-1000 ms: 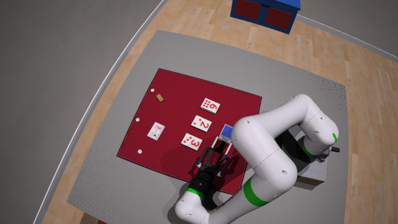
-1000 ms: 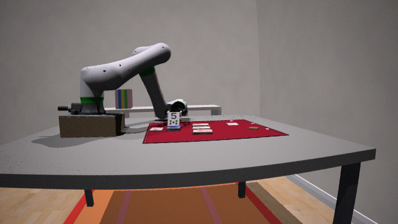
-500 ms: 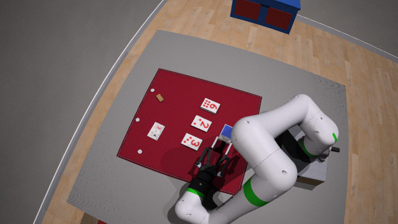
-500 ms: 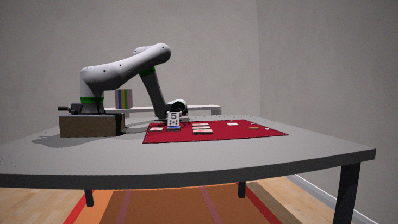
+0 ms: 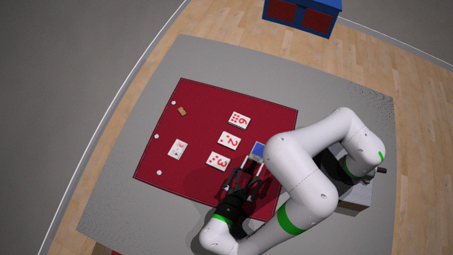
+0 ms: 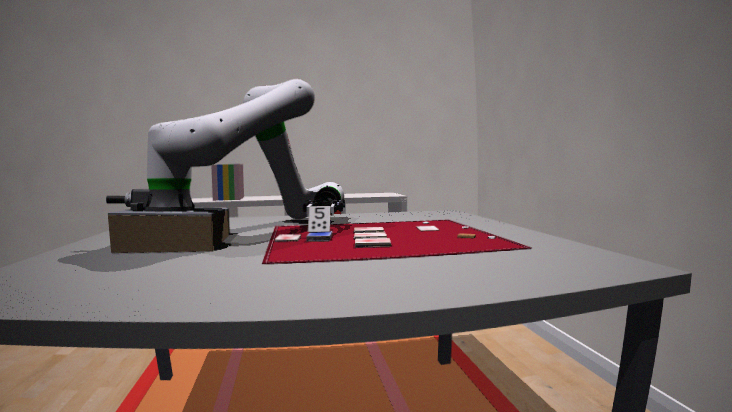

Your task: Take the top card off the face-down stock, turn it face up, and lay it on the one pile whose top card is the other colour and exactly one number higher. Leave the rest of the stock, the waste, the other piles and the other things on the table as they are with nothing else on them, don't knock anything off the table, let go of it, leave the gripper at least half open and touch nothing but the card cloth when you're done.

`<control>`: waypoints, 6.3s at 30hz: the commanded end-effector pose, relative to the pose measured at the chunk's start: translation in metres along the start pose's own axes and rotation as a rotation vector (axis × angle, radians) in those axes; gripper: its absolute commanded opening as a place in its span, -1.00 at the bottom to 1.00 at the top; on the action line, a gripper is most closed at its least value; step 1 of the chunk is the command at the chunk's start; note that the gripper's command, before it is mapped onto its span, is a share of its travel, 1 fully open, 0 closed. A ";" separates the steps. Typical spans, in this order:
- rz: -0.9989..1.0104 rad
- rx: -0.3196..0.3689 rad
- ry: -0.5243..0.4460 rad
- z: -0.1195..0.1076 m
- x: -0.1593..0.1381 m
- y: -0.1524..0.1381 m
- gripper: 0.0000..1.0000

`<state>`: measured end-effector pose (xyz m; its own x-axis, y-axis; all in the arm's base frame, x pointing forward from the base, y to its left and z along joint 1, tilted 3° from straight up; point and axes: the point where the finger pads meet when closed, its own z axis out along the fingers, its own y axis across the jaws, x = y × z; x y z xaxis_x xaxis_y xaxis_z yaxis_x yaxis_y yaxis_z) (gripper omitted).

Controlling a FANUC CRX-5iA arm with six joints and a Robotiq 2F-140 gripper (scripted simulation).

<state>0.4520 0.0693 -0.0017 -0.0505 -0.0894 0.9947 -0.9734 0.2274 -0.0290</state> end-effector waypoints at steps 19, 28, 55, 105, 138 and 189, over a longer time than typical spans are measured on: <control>0.000 0.000 0.000 0.000 0.000 0.000 -0.14; 0.000 0.000 0.000 0.000 0.000 0.000 -0.14; 0.000 0.000 0.000 -0.004 -0.001 0.000 -0.14; 0.000 0.000 0.000 -0.030 -0.007 0.000 -0.14; 0.000 0.000 0.000 -0.033 -0.009 0.000 -0.14; 0.000 0.000 0.000 -0.033 -0.009 0.000 1.00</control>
<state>0.4612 0.1037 -0.0043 -0.0569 -0.0963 0.9937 -0.9730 0.2282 -0.0336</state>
